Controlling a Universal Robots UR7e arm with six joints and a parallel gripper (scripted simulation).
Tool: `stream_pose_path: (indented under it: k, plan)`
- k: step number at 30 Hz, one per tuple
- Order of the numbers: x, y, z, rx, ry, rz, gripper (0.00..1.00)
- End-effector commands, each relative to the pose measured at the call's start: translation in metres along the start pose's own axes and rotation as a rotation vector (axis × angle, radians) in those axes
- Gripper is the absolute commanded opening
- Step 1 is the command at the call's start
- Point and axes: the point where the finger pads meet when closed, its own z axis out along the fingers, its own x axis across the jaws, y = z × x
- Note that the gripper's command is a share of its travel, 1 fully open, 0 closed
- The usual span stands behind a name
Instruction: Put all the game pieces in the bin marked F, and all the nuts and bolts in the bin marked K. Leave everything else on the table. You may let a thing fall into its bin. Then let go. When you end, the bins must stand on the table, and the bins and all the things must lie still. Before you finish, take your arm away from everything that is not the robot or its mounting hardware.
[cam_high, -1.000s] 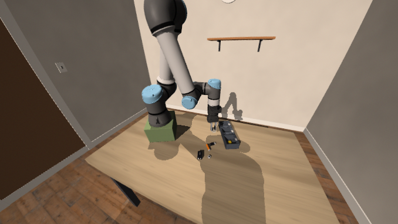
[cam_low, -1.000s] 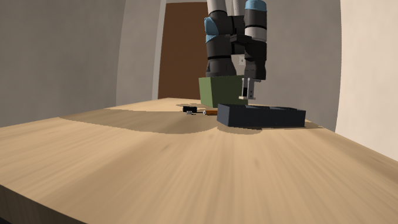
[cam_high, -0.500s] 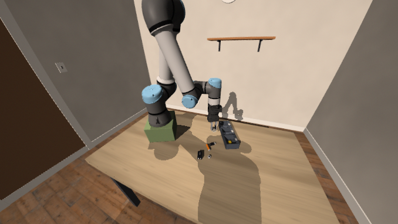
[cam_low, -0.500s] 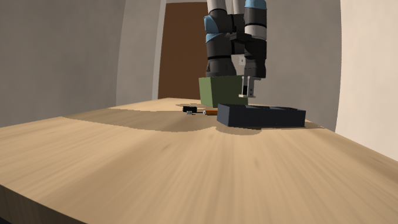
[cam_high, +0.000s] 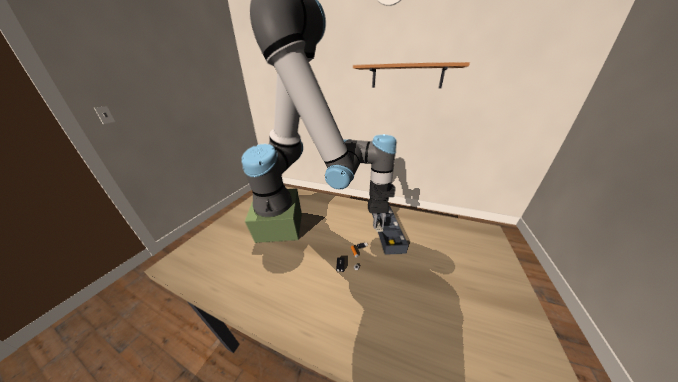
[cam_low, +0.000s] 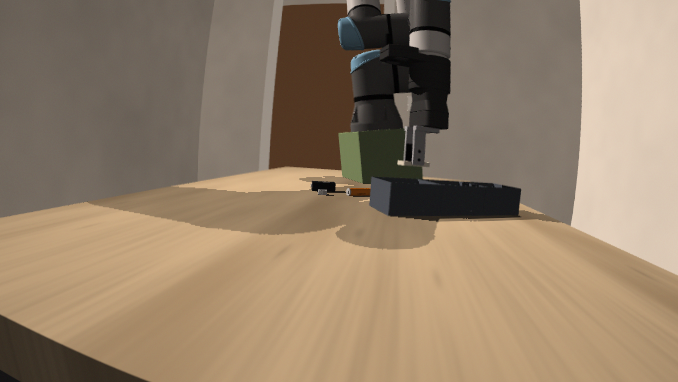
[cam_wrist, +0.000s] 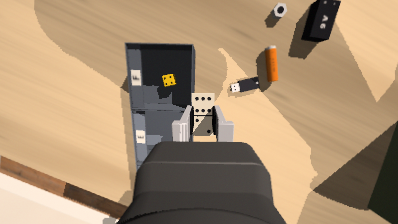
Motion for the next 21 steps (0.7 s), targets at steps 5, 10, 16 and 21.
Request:
stream_pose_path:
  k: [5,10,16,21]
  plan:
    - [-0.042,-0.036,0.001,0.001,0.002,0.037,0.49]
    - [-0.051,-0.043,0.000,0.001,0.002,0.037,0.49]
    - [-0.052,-0.043,0.000,0.001,0.002,0.037,0.49]
    - [-0.050,-0.042,0.000,0.001,0.002,0.037,0.49]
